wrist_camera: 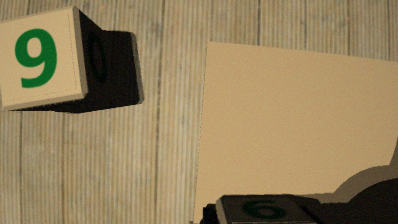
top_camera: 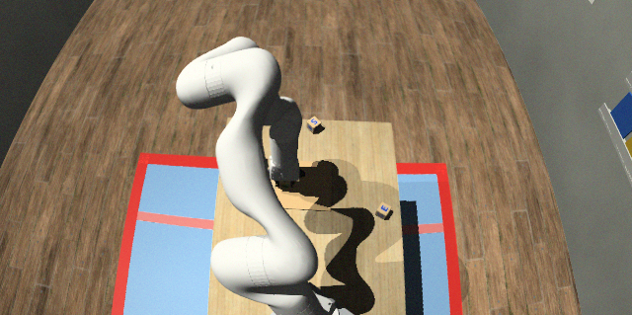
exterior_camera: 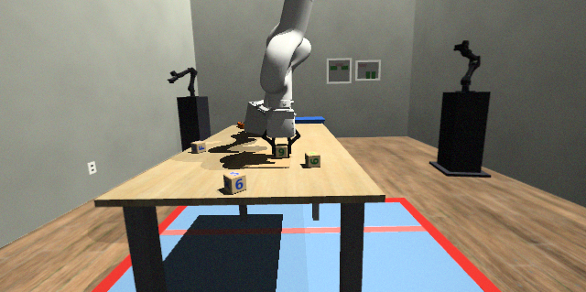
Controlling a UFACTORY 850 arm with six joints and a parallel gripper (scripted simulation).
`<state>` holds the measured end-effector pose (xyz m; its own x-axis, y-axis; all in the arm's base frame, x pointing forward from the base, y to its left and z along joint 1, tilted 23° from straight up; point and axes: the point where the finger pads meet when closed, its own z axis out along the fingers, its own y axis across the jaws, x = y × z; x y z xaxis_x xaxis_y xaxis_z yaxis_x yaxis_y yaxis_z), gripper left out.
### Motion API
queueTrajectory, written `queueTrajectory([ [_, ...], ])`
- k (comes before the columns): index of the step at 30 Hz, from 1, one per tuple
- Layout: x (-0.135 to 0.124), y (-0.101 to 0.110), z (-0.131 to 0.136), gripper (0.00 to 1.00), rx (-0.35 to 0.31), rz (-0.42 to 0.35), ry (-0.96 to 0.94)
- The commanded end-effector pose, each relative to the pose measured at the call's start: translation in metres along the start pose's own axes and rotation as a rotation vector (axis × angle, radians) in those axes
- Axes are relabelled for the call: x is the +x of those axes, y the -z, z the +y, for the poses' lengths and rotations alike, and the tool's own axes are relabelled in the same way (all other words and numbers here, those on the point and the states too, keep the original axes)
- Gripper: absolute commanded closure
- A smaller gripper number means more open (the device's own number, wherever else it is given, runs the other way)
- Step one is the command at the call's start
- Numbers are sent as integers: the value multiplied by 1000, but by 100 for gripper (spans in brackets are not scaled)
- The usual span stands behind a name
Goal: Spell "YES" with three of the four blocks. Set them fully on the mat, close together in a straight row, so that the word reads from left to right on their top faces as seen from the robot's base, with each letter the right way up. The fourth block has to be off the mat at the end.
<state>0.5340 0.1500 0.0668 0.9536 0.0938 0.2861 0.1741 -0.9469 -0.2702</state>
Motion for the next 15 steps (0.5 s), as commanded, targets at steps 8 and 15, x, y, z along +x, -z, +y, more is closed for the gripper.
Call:
queueTrajectory([
  [8,1,-2,0,59,0,2,0],
  [15,1,-3,0,59,0,2,0],
])
